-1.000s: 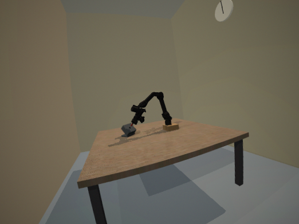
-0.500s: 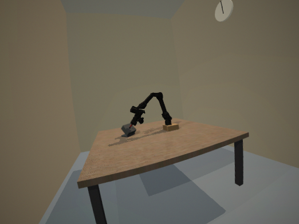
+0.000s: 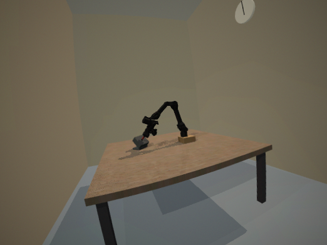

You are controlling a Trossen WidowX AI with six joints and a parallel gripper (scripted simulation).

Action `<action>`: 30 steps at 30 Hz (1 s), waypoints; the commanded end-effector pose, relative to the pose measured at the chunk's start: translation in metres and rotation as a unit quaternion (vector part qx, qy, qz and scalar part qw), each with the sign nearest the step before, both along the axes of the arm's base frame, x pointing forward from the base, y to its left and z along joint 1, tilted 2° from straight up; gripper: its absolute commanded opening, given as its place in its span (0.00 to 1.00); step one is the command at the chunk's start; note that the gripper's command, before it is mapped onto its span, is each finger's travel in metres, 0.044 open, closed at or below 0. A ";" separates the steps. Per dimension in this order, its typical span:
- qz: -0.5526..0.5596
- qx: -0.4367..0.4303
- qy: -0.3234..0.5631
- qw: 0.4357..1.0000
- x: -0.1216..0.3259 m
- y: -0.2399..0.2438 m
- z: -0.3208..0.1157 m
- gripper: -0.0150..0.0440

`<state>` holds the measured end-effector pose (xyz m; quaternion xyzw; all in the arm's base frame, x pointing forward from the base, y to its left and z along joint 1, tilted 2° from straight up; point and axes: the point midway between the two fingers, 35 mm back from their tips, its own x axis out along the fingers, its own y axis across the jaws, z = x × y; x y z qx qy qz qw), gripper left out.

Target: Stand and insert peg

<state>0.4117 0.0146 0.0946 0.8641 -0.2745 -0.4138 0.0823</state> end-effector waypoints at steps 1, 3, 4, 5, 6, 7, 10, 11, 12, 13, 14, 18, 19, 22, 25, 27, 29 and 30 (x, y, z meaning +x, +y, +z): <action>-0.001 0.001 -0.001 1.000 0.000 0.000 0.001 0.25; -0.001 0.001 -0.001 1.000 0.000 0.000 0.001 0.25; -0.001 0.000 -0.001 1.000 0.000 0.000 0.000 0.25; -0.001 0.000 -0.001 1.000 0.001 -0.001 0.000 0.25; -0.001 0.000 -0.001 1.000 0.001 -0.001 -0.001 0.25; -0.001 0.000 -0.001 1.000 0.001 -0.001 -0.001 0.25; -0.001 0.000 -0.001 1.000 0.002 -0.002 -0.003 0.25; -0.001 0.000 -0.001 1.000 0.002 -0.002 -0.003 0.25; -0.001 0.000 -0.001 1.000 0.002 -0.003 -0.003 0.25; -0.001 0.000 -0.001 1.000 0.003 -0.003 -0.004 0.25; -0.001 0.000 -0.001 1.000 0.003 -0.003 -0.004 0.25; -0.001 0.000 -0.001 1.000 0.004 -0.004 -0.006 0.25; -0.001 0.000 -0.001 1.000 0.004 -0.004 -0.007 0.25; -0.001 0.000 -0.001 1.000 0.005 -0.005 -0.008 0.25; -0.001 0.000 -0.001 1.000 0.006 -0.006 -0.010 0.25; -0.001 0.000 -0.001 1.000 0.007 -0.007 -0.011 0.25; -0.001 0.000 -0.001 1.000 0.008 -0.008 -0.012 0.25; -0.001 0.000 -0.001 1.000 0.008 -0.008 -0.012 0.25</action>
